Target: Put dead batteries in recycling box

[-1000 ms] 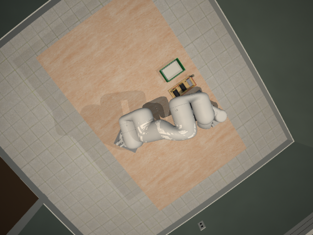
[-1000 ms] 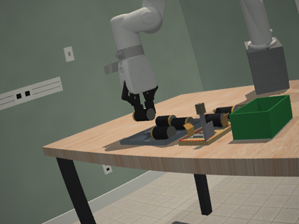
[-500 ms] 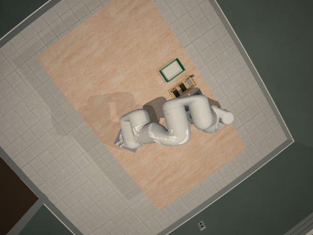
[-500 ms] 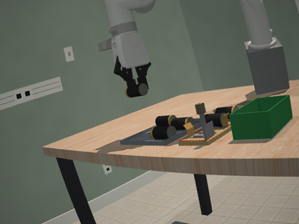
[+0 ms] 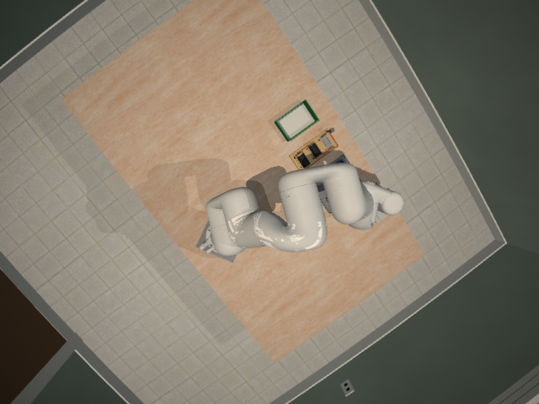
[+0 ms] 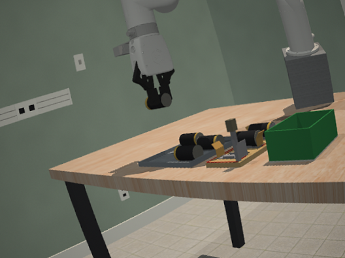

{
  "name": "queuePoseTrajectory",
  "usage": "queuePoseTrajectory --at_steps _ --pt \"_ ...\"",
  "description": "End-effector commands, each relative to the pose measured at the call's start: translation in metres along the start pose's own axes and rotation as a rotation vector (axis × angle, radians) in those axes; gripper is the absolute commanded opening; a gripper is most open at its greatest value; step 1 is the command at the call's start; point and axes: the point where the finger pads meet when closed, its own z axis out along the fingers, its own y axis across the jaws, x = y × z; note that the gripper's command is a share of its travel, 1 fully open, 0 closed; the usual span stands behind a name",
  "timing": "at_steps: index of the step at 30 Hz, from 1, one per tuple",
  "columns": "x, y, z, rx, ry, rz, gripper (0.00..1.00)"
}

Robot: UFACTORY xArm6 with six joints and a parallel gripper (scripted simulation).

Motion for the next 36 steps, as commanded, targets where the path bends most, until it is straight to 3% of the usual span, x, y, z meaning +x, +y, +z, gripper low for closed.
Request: queuePoseTrajectory --at_steps 1,17,36 --pt "0.0007 -0.0018 -0.002 0.005 0.002 -0.015 0.28" --pt "0.0007 -0.0018 -0.002 0.005 0.003 -0.185 0.28" --pt "0.0007 -0.0018 -0.002 0.004 0.004 -0.629 0.28"
